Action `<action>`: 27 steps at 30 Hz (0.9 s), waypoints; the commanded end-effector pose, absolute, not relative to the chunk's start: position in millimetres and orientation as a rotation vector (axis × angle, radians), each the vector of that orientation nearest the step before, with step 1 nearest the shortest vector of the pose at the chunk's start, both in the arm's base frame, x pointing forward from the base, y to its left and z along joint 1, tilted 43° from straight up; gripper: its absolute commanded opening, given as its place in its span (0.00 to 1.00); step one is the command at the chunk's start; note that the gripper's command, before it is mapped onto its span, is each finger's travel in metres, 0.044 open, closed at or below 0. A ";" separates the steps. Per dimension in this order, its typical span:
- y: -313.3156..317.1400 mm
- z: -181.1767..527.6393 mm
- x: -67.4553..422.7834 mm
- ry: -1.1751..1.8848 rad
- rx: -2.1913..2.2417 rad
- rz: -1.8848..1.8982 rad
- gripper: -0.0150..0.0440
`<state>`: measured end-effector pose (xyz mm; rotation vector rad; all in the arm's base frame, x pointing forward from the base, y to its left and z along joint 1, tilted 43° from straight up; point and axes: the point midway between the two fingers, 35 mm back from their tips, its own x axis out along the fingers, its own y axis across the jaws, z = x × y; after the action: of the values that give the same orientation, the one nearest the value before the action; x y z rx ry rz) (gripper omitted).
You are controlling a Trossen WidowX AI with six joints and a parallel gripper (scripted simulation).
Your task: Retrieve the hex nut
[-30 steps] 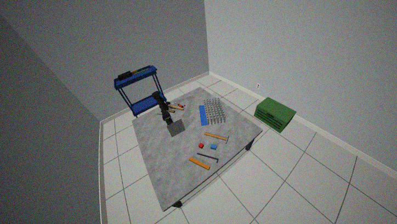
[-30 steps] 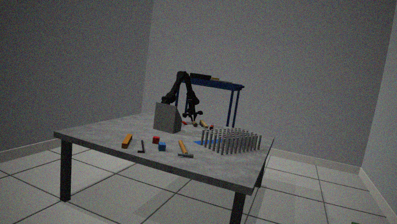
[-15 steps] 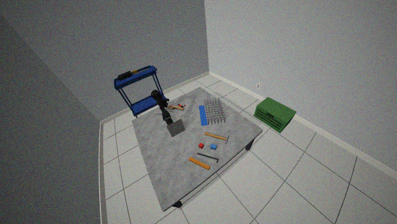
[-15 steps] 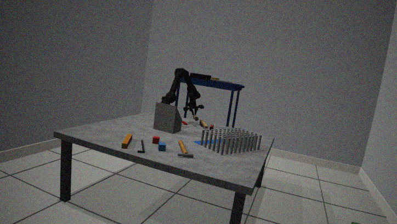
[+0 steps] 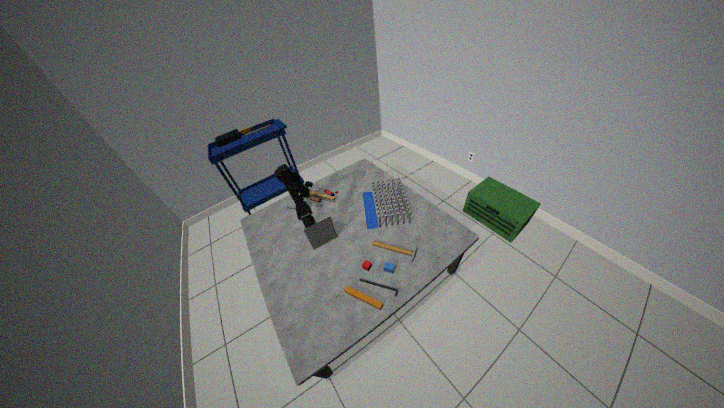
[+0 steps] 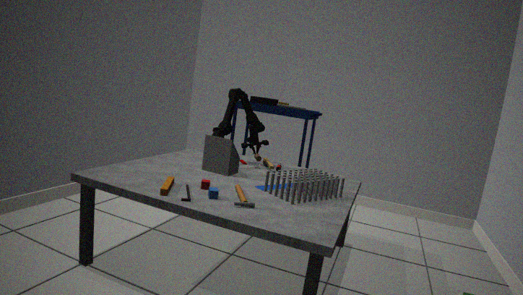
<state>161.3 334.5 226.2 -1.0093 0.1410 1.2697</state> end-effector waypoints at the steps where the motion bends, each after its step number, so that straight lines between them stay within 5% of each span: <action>1: 336.2 224.2 161.9 0.132 -1.010 1.272 0.25; 27: 368.9 197.1 166.5 0.128 -1.008 1.277 0.25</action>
<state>165.1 365.0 202.1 -1.0092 0.1214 1.2825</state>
